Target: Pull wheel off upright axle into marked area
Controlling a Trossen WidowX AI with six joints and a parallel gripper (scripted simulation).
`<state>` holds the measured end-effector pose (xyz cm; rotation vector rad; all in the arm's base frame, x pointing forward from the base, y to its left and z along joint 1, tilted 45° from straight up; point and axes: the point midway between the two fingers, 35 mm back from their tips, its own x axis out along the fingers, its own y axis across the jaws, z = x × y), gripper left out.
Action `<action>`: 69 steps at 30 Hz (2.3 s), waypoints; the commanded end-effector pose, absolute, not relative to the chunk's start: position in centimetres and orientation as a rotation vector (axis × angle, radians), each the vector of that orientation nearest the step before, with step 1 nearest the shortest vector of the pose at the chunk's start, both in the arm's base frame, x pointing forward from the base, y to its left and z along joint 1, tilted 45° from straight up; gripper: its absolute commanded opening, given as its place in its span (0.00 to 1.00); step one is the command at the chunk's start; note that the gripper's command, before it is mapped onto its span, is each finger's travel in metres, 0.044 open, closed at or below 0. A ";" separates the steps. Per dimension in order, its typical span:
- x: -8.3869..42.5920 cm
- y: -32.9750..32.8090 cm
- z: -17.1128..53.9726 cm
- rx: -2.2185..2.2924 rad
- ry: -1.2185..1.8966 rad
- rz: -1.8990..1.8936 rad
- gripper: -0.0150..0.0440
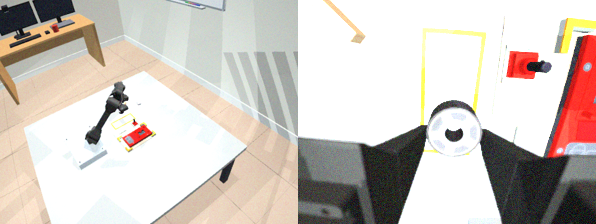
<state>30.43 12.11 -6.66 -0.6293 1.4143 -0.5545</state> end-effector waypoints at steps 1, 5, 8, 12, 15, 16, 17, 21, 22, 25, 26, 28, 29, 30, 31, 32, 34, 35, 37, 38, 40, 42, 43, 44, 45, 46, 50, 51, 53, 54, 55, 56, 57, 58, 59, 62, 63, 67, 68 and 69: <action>30.1 12.2 -7.2 -0.616 1.415 -0.561 0.25; 30.3 11.2 -8.2 -0.617 1.415 -0.562 0.25; 30.3 10.9 -8.5 -0.617 1.415 -0.562 0.25; 30.6 9.9 -9.7 -0.617 1.415 -0.561 0.25; 30.8 8.6 -11.1 -0.617 1.414 -0.561 0.25; 30.9 8.1 -11.6 -0.617 1.414 -0.561 0.25; 30.9 7.6 -12.1 -0.617 1.414 -0.561 0.25; 31.0 5.7 -13.9 -0.619 1.413 -0.564 0.25; 31.0 5.3 -14.2 -0.620 1.413 -0.565 0.25; 30.9 5.0 -14.5 -0.621 1.413 -0.566 0.25; 30.9 5.0 -14.5 -0.621 1.413 -0.566 0.25; 30.9 5.0 -14.5 -0.621 1.413 -0.566 0.25; 30.9 5.3 -14.3 -0.613 1.420 -0.566 0.30; 30.9 5.3 -14.3 -0.613 1.420 -0.566 0.34; 30.9 5.3 -14.3 -0.613 1.420 -0.566 0.39; 30.9 5.3 -14.3 -0.613 1.420 -0.566 0.43; 30.9 5.3 -14.3 -0.613 1.420 -0.566 0.52; 30.9 5.3 -14.3 -0.613 1.420 -0.566 0.57; 30.9 5.3 -14.3 -0.613 1.420 -0.566 0.65; 30.9 5.3 -14.3 -0.613 1.420 -0.566 0.70; 30.9 5.8 -13.8 -0.613 1.419 -0.565 0.76; 30.8 6.9 -12.7 -0.614 1.418 -0.564 0.76; 30.7 7.7 -11.9 -0.615 1.417 -0.563 0.76; 30.6 8.6 -10.9 -0.616 1.416 -0.563 0.76; 30.5 9.3 -10.2 -0.617 1.415 -0.563 0.76; 30.4 9.5 -10.0 -0.618 1.414 -0.563 0.76; 30.3 9.0 -10.6 -0.628 1.412 -0.558 0.81; 29.7 9.2 -10.2 -0.628 1.414 -0.556 0.85; 27.5 9.6 -8.4 -0.627 1.419 -0.550 0.94; 26.2 9.8 -7.5 -0.626 1.421 -0.549 0.99; 25.0 9.9 -6.7 -0.624 1.422 -0.550 1.00; 23.7 9.8 -5.9 -0.623 1.423 -0.553 1.00; 22.6 9.8 -5.3 -0.621 1.422 -0.557 1.00; 22.0 9.7 -4.9 -0.620 1.421 -0.560 1.00; 21.8 9.7 -4.8 -0.620 1.421 -0.561 1.00; 21.8 9.7 -4.8 -0.620 1.421 -0.561 1.00; 21.8 9.7 -4.8 -0.620 1.421 -0.561 1.00; 21.8 9.7 -4.8 -0.620 1.421 -0.561 1.00; 21.8 9.7 -4.8 -0.620 1.421 -0.561 1.00; 21.8 9.7 -4.8 -0.620 1.421 -0.561 1.00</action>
